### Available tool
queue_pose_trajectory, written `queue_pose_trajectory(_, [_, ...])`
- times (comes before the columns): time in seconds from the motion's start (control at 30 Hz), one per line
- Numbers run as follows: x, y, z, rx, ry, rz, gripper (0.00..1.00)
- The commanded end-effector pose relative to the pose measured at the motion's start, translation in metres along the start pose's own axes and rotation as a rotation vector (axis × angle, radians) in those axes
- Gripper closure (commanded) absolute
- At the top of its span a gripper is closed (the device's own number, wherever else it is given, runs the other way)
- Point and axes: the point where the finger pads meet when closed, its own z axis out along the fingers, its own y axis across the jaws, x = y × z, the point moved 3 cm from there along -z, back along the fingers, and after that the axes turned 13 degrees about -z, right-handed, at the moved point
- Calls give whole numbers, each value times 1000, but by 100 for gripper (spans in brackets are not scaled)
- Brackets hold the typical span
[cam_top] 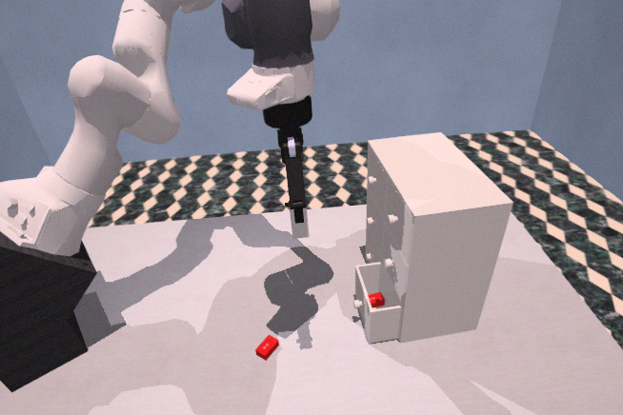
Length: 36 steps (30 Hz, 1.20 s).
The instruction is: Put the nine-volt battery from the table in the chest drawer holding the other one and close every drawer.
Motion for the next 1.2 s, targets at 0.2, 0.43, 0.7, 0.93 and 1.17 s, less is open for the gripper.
queue_pose_trajectory(0.2, [1,-1,0,8,1,-35,0])
queue_pose_trajectory(0.43, [1,-1,0,8,1,-35,0])
queue_pose_trajectory(0.7, [1,-1,0,8,1,-35,0])
queue_pose_trajectory(0.93, [0,-1,0,5,0,-28,0])
queue_pose_trajectory(1.17, [1,-1,0,5,0,-24,0])
